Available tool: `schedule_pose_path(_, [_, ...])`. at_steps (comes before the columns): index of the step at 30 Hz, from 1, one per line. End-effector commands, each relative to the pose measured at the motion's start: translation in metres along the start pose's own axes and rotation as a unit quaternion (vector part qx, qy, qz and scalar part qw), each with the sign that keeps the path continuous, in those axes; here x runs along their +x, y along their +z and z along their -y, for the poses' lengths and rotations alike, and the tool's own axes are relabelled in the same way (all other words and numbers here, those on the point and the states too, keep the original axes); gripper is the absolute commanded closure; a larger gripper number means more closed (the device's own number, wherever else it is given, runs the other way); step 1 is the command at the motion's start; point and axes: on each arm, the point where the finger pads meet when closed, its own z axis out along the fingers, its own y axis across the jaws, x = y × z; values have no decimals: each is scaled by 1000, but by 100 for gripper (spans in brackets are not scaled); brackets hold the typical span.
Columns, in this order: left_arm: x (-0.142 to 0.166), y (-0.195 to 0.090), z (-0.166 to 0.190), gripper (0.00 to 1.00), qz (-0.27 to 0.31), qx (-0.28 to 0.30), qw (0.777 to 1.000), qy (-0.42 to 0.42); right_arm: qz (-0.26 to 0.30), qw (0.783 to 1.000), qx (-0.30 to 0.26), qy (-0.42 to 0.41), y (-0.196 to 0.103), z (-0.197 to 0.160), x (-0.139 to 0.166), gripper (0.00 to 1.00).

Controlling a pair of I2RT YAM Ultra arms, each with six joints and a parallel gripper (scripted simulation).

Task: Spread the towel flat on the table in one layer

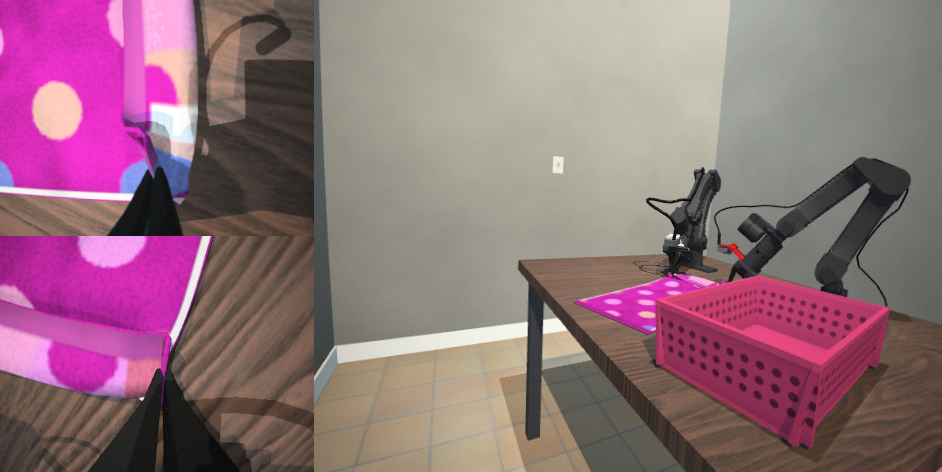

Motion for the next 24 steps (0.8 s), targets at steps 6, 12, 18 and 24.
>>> schedule_pose_path(6, [19,10,9,100,-23,10,1000,11,1,1000,10,-10,0,2,12,100])
schedule_pose_path(12, [21,9,7,100,-27,8,1000,8,14,1000,12,-7,-3,3,-1,100])
schedule_pose_path(18, [21,9,7,100,-27,8,1000,8,12,1000,12,-7,-3,3,-1,100])
schedule_pose_path(24, [6,7,20,100,-15,22,999,26,1,1000,4,-18,-7,-4,17,100])
